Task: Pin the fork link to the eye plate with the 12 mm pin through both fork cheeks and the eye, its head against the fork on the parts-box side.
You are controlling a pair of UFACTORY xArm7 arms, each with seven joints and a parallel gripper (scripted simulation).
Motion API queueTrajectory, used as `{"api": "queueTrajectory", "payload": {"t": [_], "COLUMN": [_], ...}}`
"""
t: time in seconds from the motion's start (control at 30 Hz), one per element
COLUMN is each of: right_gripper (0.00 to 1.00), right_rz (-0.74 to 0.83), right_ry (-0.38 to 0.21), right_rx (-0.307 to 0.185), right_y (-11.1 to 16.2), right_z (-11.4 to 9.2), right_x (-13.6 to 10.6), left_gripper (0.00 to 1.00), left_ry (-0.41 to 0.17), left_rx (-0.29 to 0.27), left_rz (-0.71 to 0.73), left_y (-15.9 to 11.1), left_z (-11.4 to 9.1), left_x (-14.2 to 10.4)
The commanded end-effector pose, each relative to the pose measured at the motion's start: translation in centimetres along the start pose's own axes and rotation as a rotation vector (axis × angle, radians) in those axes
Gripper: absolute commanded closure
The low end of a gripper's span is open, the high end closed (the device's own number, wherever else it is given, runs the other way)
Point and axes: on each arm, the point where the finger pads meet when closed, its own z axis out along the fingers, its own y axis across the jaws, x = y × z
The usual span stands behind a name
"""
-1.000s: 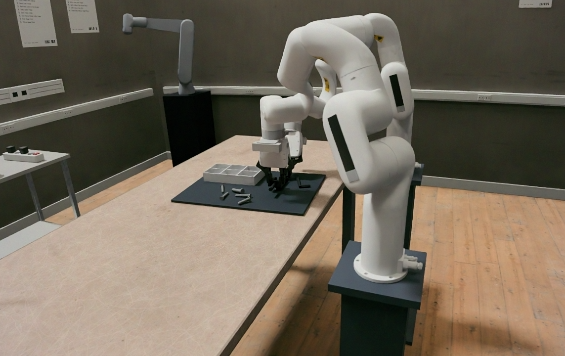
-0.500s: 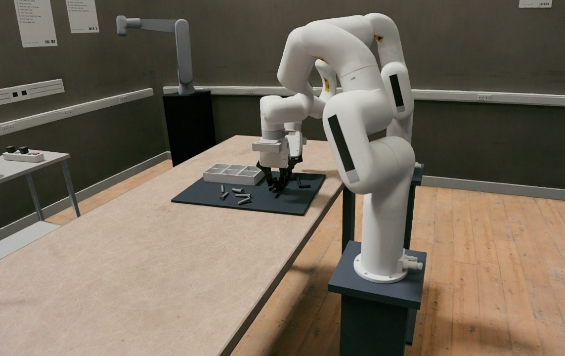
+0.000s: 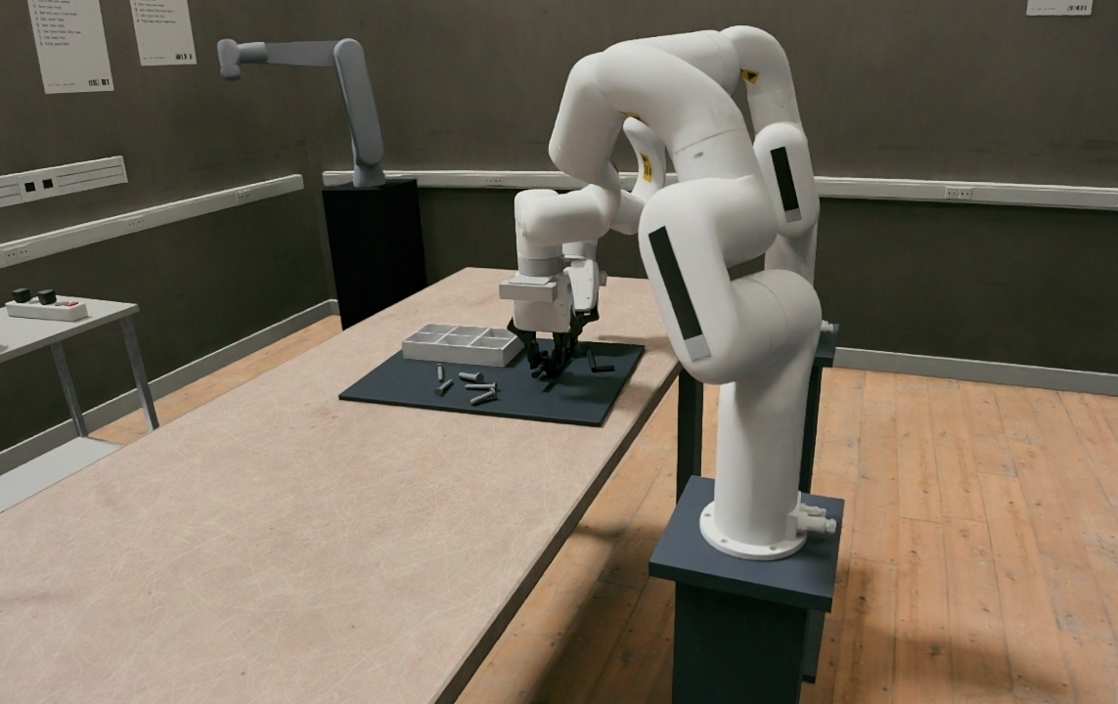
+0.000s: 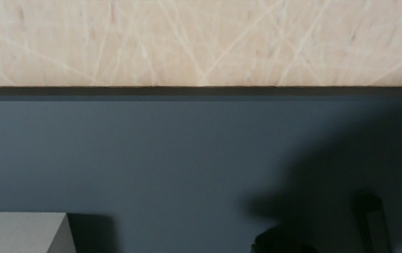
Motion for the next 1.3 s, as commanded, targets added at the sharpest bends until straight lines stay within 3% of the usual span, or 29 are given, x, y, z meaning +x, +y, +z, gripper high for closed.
{"api": "queueTrajectory", "payload": {"t": [0.0, 1.27], "right_gripper": [1.00, 1.00], "right_rz": [-0.002, -0.002], "right_ry": [-0.001, -0.001], "right_rx": [0.003, 0.003], "right_y": [-0.1, -0.1], "right_z": [-0.1, -0.1], "right_x": [-0.1, -0.1], "left_gripper": [1.00, 1.00], "left_ry": [-0.003, -0.003], "left_rx": [-0.003, -0.003], "left_rz": [0.000, 0.000], "left_y": [0.1, 0.1], "left_z": [-0.1, 0.9], "left_x": [-0.1, -0.1]}}
